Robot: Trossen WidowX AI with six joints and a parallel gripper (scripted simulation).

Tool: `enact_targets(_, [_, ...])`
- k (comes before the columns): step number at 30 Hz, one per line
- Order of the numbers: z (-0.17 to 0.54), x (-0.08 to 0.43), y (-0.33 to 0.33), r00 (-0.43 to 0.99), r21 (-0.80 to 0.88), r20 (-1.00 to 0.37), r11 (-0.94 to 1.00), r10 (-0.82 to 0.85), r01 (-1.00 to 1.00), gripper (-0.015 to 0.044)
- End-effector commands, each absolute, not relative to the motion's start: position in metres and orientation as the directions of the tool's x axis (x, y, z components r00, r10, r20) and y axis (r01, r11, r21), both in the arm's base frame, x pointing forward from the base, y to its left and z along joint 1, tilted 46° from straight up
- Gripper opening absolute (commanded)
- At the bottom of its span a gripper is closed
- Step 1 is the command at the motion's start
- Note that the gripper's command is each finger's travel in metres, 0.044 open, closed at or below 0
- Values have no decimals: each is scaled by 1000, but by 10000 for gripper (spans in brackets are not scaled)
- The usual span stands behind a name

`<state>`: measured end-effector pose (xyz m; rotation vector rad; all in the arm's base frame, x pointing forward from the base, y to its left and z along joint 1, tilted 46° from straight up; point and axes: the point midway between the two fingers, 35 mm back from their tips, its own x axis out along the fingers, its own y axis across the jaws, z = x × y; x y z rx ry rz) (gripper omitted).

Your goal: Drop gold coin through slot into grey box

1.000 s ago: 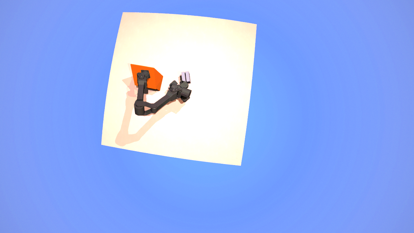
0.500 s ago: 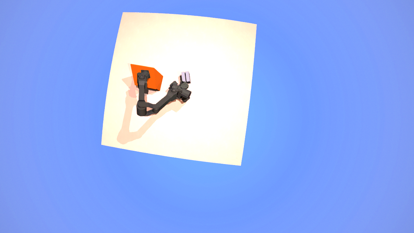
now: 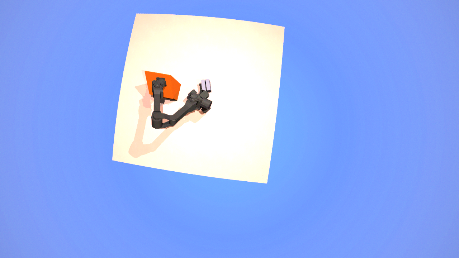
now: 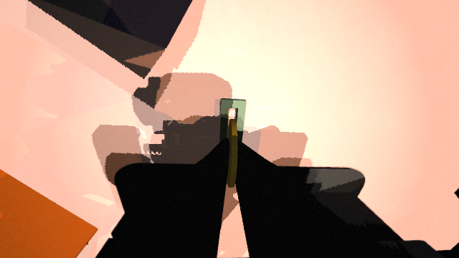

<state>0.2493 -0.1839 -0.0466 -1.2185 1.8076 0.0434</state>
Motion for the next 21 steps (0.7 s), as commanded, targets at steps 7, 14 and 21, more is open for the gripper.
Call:
enact_targets(7, [-33,256,-168,-76,-433,-704,511,-706,-743,0])
enact_targets(14, [-21,258,-155,-75,-432,-706,512,-705,-742,0])
enact_targets(21, [-9,260,-142,-75,-432,-706,512,-704,-742,0])
